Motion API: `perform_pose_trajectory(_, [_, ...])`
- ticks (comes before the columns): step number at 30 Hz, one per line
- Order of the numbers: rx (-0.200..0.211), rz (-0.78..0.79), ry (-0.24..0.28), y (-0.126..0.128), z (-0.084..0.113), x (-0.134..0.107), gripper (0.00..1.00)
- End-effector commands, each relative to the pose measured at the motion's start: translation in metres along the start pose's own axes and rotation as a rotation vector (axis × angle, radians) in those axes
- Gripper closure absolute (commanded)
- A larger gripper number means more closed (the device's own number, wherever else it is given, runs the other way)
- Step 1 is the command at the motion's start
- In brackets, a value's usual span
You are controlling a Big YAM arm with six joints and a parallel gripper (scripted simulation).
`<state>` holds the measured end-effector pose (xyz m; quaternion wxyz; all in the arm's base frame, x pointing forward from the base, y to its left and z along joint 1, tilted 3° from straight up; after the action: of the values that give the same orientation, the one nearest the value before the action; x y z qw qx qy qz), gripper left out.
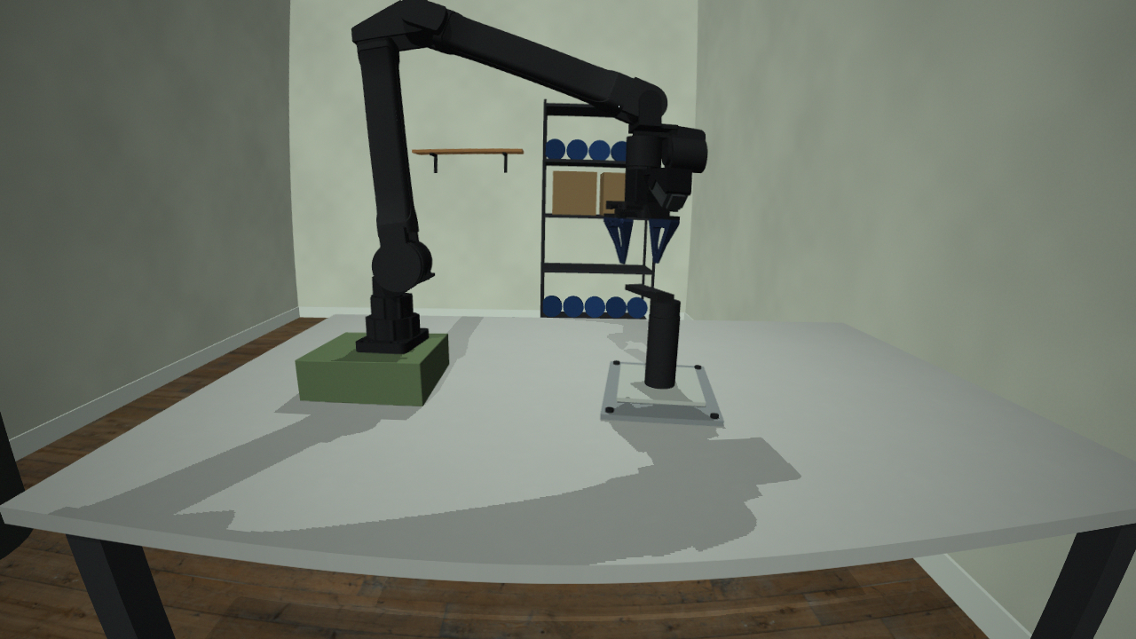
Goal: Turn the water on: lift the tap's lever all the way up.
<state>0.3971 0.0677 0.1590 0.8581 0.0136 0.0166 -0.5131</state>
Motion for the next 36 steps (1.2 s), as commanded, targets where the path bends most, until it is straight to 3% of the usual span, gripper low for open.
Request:
perform_pose_trajectory(1, [-0.009,0.004,0.005,0.004,-0.014,-0.002,0.35])
perform_pose_trajectory(19, [-0.009,-0.003,0.005,0.004,-0.034,-0.002,0.35])
perform_pose_trajectory(36, [-0.01,-0.004,0.005,0.004,-0.035,-0.002,0.35])
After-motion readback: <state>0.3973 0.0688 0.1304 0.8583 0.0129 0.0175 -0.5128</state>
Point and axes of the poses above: the point where the finger pads meet when closed, its own z axis back along the fingers, its own y axis across the jaws, x = y × z, the point moved 2 cm from there along z, back along the fingers, and after that the axes turned 3 degrees about z, right-handed, at the moved point
